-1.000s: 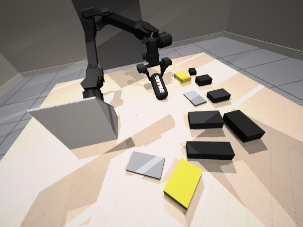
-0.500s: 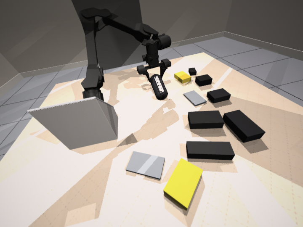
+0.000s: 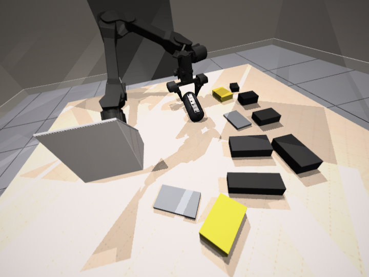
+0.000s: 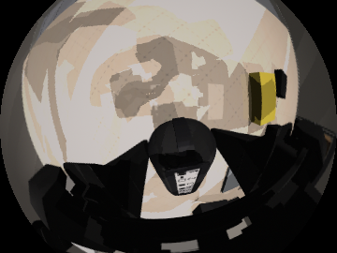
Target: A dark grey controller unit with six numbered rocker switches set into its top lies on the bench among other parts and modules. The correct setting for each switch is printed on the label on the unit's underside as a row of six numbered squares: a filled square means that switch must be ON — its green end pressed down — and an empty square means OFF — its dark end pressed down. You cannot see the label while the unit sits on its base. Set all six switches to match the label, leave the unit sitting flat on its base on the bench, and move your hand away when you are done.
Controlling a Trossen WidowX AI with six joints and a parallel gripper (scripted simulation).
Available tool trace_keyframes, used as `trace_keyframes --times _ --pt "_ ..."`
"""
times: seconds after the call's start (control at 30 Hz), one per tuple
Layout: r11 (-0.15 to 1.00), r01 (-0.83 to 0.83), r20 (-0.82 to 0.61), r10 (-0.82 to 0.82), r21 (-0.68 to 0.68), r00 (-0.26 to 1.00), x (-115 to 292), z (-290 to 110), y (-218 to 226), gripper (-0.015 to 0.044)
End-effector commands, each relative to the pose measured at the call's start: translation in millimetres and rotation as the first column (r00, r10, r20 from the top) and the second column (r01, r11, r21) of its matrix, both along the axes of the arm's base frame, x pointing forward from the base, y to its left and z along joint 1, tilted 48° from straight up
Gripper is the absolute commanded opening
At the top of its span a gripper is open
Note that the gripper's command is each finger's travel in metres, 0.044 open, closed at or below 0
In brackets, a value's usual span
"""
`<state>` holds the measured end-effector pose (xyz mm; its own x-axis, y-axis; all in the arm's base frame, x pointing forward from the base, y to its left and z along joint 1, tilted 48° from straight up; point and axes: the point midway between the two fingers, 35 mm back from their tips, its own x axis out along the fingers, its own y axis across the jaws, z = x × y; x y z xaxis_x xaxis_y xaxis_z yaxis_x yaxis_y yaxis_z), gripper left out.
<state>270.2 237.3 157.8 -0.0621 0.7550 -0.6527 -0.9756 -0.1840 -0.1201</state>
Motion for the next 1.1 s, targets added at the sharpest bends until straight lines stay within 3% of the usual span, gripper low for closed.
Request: trace_keyframes --times 0.0,1.07 --pt "1.0 0.012 -0.007 -0.012 -0.013 1.0 1 -4 0 0.0338" --pt "1.0 0.012 -0.007 -0.012 -0.011 1.0 -2 -13 24 0.0338"
